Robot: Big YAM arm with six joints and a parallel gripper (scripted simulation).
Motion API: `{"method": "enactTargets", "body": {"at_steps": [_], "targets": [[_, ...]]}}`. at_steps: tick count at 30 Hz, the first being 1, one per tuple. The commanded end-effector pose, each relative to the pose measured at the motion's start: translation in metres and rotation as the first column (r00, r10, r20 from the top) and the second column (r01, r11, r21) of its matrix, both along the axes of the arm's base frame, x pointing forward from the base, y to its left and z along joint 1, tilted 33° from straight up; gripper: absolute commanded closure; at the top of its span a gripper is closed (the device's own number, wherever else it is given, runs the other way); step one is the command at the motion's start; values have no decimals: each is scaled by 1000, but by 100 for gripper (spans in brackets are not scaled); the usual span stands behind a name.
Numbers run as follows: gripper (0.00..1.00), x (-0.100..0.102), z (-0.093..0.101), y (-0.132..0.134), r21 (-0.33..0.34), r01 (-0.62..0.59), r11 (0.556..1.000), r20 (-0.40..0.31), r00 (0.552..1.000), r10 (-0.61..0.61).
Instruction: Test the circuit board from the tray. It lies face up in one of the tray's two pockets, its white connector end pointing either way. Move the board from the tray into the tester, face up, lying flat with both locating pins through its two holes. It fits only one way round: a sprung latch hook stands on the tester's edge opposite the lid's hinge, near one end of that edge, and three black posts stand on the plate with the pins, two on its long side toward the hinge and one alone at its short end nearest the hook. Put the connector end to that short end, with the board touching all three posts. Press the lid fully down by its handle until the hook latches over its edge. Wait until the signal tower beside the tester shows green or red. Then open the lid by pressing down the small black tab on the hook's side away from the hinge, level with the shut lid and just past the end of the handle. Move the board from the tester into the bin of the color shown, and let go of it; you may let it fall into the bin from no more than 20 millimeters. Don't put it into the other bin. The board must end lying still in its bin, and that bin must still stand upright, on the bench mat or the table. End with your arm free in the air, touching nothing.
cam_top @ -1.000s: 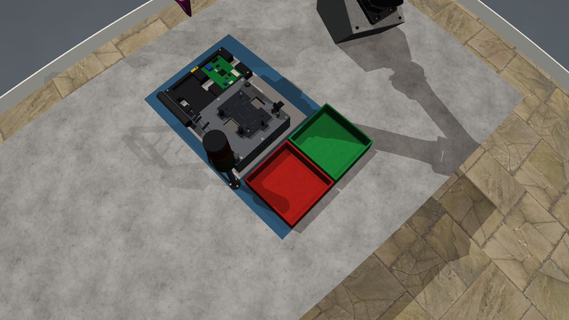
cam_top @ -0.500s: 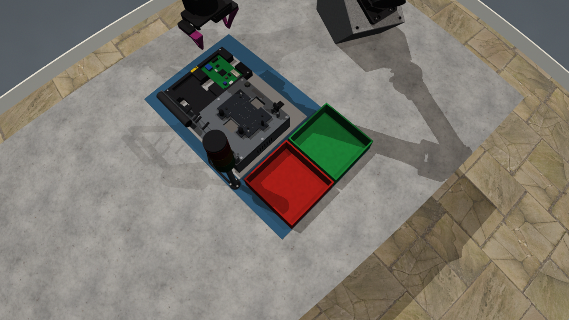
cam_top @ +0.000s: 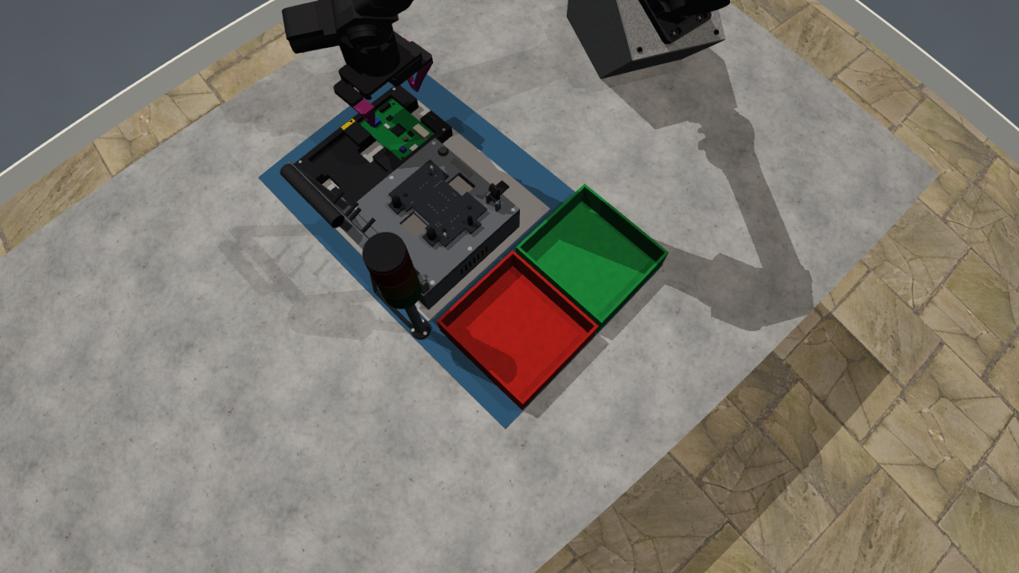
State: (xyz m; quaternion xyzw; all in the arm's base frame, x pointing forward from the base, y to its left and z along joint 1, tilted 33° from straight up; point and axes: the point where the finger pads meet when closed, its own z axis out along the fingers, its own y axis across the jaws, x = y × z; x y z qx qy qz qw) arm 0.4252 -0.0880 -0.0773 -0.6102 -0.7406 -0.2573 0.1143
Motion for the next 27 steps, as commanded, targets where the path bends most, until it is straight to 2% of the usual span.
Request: {"method": "enactTargets", "body": {"at_steps": [1, 3, 6, 27], "targets": [[8, 13, -7, 2, -9, 21, 1000, 14, 1000, -21], [8, 7, -12, -5, -5, 46, 999, 4, 999, -46], [8, 24, 5, -10, -26, 44, 999, 56, 998, -43], [8, 23, 1, -7, -22, 35, 999, 46, 998, -34]]}}
